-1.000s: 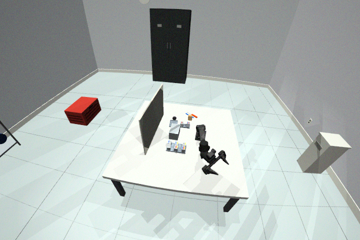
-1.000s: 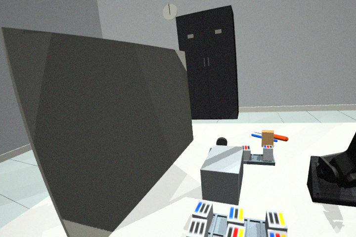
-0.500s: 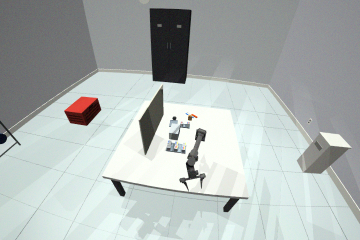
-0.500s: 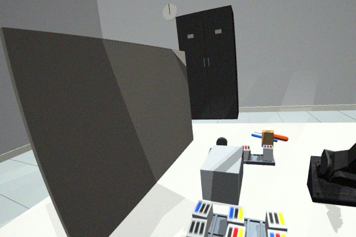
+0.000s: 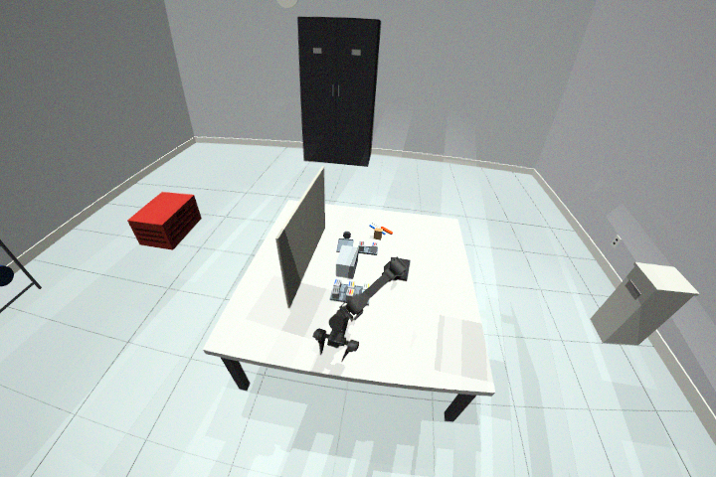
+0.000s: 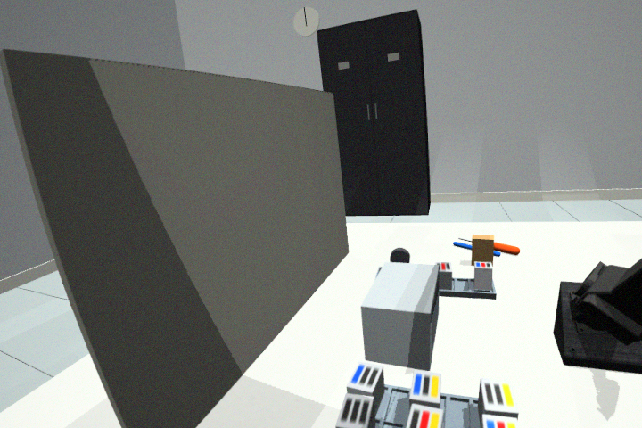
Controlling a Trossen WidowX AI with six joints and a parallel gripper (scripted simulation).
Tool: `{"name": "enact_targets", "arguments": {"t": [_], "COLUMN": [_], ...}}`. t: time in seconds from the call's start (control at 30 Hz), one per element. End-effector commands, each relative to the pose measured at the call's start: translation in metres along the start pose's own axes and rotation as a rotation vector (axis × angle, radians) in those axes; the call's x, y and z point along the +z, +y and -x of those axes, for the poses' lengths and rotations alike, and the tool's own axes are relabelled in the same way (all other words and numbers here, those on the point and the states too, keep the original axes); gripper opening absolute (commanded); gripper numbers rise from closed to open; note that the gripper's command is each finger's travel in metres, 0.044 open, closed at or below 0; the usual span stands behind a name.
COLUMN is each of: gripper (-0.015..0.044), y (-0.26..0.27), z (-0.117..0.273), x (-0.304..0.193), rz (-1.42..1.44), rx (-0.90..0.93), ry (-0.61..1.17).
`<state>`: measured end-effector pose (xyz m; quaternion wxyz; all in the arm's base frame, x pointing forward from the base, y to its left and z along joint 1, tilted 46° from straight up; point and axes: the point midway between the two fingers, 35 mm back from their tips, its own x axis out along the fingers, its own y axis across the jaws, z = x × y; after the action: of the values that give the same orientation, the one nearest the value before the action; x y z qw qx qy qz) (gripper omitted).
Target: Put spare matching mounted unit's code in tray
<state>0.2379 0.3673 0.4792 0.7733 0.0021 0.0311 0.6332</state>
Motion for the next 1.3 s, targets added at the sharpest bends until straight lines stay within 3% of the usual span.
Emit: {"name": "enact_targets", "arguments": {"t": [0.0,0.4,0.77,1.0,1.27], "gripper": [0.0440,0.0440,0.0440,0.0440,0.0440], "y": [-0.062,-0.195,-0.241,-0.243,-0.233], "z": [0.012,0.106,0.244,0.323,0.403], "x": [-0.043,-0.173,-0.285,-0.338,-0.380], "rz": [-0.051,-0.271,-0.627,-0.895,-1.302], "rx": [-0.128,-0.425,-0.577,-0.596,-0.534], "ry": [0.127,0.503,0.778,0.800,0.660]}}
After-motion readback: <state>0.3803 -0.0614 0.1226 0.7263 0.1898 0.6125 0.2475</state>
